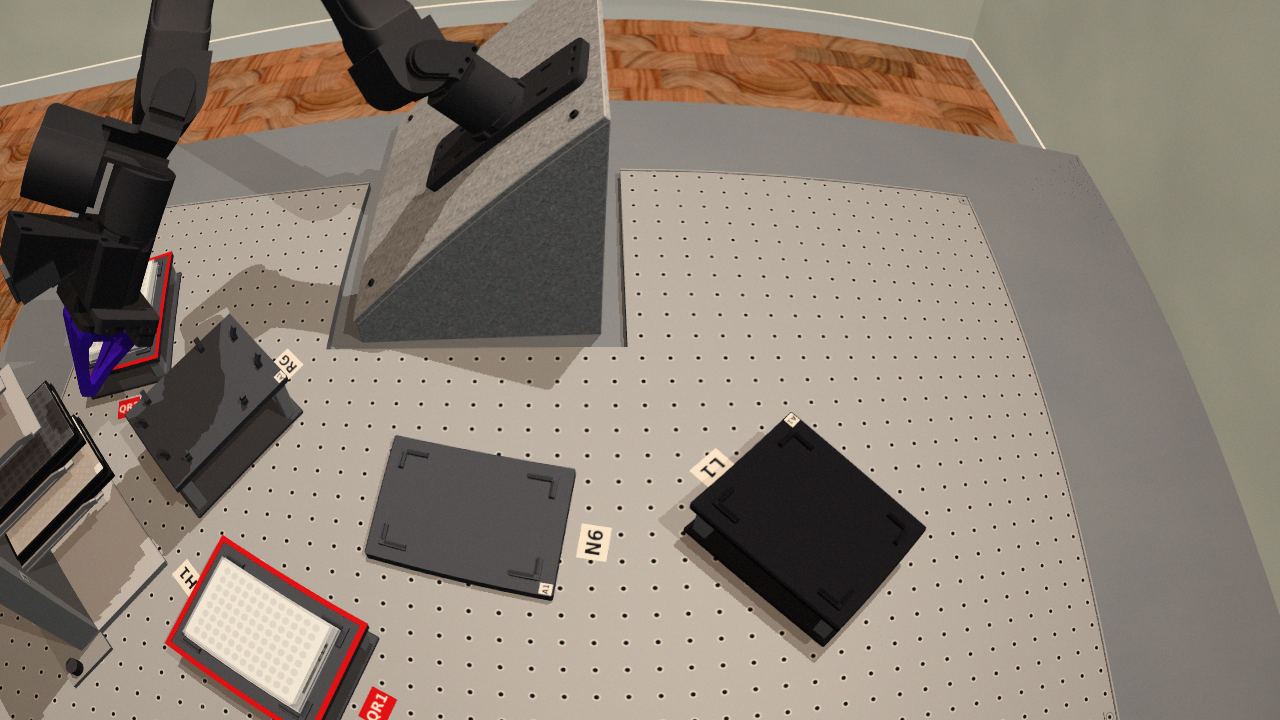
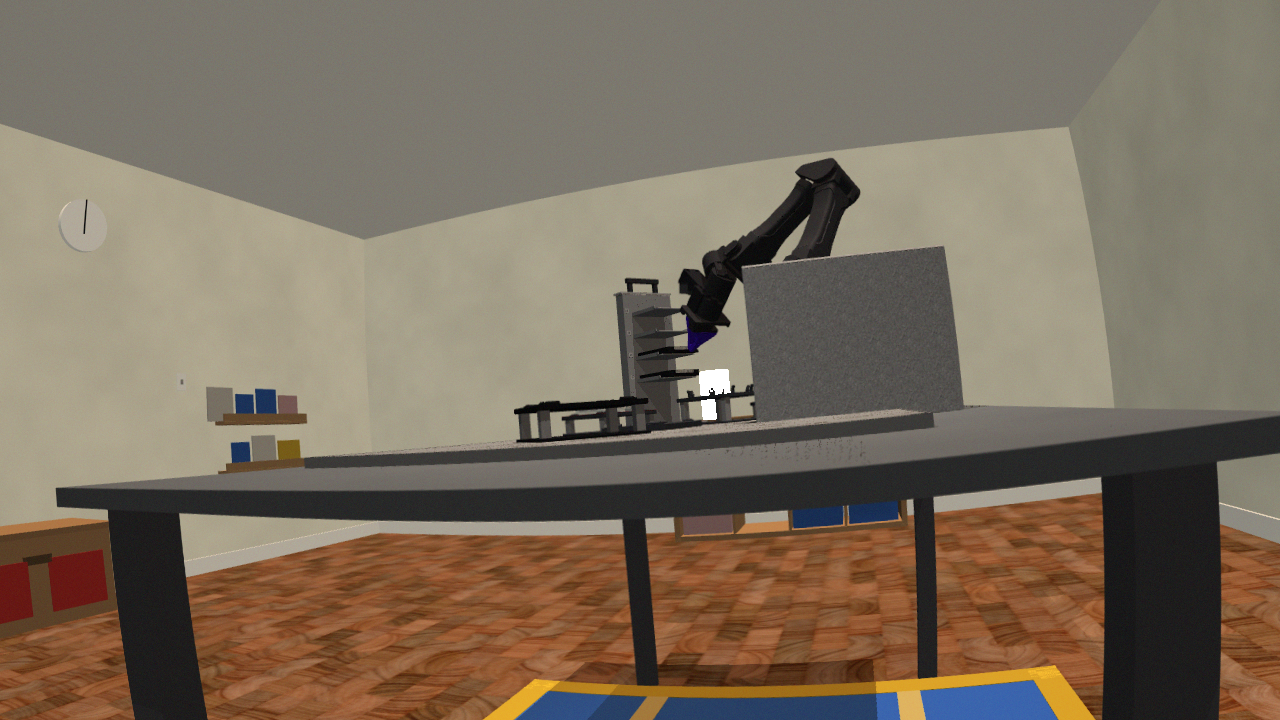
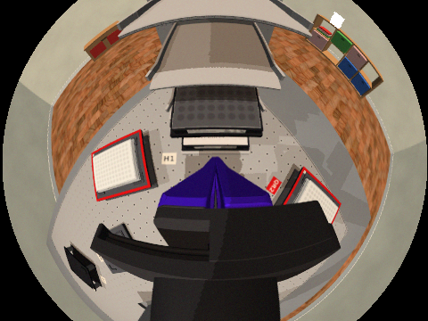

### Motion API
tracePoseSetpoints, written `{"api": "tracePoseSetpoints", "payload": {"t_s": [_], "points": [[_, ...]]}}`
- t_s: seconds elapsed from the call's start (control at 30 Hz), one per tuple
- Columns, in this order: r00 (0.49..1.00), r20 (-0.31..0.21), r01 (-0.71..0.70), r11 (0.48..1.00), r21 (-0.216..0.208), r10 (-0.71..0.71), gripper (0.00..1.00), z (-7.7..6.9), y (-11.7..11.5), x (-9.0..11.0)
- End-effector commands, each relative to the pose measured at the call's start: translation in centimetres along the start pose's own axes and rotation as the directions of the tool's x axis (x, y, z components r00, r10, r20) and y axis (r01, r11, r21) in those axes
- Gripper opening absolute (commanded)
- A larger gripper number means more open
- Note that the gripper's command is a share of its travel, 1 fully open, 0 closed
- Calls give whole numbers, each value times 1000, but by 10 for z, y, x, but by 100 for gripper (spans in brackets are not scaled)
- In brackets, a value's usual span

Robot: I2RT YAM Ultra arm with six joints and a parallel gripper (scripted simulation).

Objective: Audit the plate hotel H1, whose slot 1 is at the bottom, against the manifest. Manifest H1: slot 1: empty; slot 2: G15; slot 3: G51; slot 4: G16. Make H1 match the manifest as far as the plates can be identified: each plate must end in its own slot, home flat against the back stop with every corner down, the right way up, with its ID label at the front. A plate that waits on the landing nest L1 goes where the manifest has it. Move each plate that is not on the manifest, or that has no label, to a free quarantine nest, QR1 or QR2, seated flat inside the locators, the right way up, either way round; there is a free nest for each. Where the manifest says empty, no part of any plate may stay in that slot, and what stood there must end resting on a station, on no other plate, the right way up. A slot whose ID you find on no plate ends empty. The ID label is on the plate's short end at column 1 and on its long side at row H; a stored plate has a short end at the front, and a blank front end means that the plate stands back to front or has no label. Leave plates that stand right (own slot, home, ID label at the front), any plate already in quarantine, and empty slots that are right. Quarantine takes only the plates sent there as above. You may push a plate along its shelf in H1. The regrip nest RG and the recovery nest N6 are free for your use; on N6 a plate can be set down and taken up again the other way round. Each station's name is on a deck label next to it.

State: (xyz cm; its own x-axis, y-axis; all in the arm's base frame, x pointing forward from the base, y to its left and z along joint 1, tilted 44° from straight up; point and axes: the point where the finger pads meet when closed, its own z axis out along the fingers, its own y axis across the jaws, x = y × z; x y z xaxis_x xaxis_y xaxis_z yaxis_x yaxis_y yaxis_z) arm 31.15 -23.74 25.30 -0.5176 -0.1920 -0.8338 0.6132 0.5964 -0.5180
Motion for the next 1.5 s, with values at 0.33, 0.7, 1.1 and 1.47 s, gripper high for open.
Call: {"api": "tracePoseSetpoints", "payload": {"t_s": [0.33,0.7,1.1,1.47], "points": [[1000,12,-5,1000,2,5,0,-16,-1,10],[1000,11,-5,1000,2,5,0,-27,-1,21],[1000,11,-5,1000,2,5,0,-39,-1,32],[1000,11,-5,1000,2,4,0,-52,-1,45]]}}
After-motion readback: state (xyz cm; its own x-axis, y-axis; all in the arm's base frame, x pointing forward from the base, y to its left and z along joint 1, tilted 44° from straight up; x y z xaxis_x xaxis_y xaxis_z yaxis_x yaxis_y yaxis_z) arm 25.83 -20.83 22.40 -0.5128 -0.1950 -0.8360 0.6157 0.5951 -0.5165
